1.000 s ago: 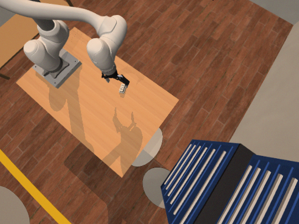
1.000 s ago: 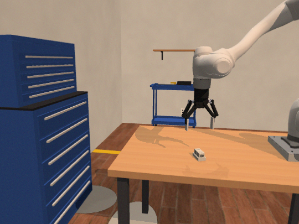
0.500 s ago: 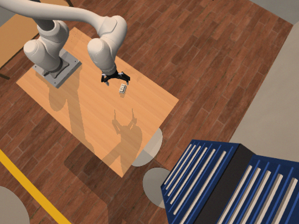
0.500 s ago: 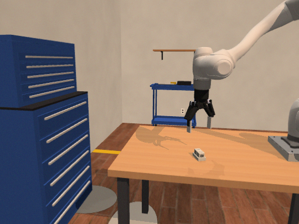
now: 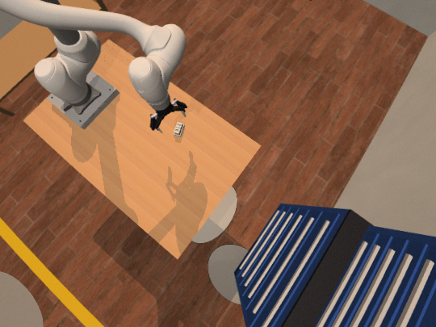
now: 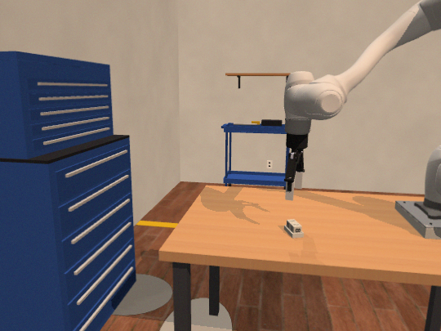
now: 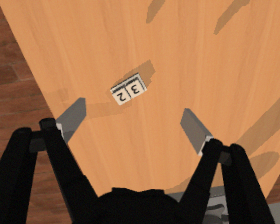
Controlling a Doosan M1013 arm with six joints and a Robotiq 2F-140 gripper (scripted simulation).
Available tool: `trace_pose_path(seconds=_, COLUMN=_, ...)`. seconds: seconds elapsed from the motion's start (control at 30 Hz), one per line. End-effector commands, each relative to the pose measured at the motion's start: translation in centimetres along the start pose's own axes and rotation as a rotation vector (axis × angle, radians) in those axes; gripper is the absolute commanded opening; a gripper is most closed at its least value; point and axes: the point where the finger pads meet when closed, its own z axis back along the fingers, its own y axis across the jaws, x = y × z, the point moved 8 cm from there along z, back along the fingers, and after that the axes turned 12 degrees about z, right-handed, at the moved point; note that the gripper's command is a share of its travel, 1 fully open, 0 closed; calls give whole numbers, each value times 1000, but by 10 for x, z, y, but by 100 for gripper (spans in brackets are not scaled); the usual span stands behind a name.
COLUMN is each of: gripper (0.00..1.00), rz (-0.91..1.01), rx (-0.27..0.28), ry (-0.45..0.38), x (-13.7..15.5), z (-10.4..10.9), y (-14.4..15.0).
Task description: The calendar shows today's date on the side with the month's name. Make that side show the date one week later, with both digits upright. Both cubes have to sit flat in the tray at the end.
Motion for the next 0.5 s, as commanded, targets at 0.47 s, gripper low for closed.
trace_pose_path(seconds=0.47, gripper=100, rz=730, rx=-10, ry=0, x=-1, z=-7, y=1)
